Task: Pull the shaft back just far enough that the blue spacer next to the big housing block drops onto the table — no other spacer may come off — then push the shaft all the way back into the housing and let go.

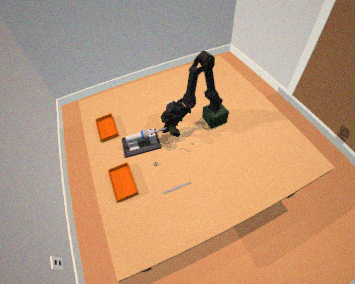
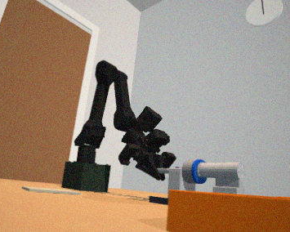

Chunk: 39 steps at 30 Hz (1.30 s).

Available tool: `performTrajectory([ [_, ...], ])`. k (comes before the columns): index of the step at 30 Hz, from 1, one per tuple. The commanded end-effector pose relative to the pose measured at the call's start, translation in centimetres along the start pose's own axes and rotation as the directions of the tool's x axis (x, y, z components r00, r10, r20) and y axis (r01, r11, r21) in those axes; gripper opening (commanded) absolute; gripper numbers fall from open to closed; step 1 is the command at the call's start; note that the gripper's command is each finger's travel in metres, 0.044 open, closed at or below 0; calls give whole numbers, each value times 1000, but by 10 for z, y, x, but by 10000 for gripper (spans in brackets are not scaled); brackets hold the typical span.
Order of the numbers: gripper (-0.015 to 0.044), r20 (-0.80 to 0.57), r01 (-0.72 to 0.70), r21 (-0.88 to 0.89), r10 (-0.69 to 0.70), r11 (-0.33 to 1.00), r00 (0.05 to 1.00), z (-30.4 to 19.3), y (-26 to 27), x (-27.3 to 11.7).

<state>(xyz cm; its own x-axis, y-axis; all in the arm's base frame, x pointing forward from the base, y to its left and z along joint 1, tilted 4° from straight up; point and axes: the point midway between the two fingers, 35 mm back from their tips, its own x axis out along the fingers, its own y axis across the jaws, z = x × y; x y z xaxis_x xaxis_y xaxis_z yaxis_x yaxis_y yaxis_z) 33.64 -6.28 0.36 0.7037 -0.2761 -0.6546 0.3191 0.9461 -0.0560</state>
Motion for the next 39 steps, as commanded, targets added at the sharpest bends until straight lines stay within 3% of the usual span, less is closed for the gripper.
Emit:
performTrajectory([
  [1,0,0,0,3,0,1000,1000,0,0,-1],
  [39,0,-1,0,3,0,1000,1000,-3,0,-3],
])
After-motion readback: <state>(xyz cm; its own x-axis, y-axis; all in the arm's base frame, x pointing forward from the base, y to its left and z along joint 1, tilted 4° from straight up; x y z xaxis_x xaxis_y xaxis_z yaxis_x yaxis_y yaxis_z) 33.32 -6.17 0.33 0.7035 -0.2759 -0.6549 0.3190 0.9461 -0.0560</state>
